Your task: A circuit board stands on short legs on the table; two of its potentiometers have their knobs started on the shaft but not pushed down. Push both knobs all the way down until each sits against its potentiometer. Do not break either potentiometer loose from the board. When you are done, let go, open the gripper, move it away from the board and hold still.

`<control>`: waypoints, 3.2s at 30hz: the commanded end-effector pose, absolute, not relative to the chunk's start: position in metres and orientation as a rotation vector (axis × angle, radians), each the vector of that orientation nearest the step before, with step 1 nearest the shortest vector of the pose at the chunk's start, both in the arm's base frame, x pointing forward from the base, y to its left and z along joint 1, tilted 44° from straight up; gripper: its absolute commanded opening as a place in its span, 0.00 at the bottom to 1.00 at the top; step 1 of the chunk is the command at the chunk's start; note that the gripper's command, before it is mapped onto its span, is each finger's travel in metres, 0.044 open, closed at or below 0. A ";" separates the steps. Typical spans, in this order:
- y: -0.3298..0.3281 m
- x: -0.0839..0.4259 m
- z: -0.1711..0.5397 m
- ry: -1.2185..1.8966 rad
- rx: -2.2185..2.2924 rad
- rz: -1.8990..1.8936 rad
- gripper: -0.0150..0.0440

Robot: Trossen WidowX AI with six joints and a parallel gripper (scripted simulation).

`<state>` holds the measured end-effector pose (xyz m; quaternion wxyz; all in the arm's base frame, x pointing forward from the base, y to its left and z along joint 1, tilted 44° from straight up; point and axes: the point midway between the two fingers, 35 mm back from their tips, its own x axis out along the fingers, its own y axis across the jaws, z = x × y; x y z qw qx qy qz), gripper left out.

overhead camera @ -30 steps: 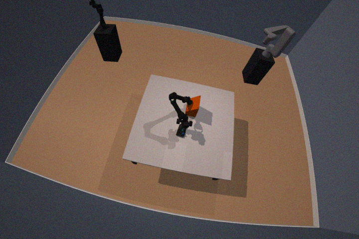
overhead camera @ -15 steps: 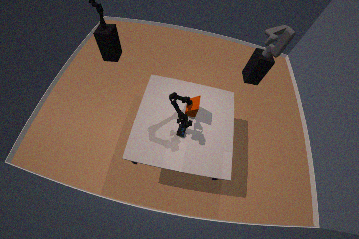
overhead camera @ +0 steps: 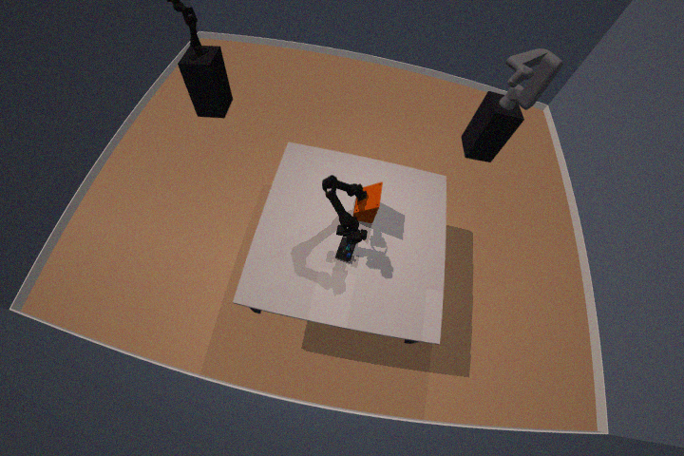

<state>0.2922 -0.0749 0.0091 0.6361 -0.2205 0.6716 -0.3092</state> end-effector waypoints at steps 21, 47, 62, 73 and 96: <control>-0.052 0.314 0.022 1.643 -0.880 -0.262 0.25; -0.049 0.327 0.031 1.786 -1.527 0.530 0.25; -0.048 0.334 0.037 1.745 -1.853 1.054 0.25; -0.047 0.339 0.041 1.640 -2.061 1.476 0.25; -0.044 0.349 0.049 1.154 -2.346 2.421 0.25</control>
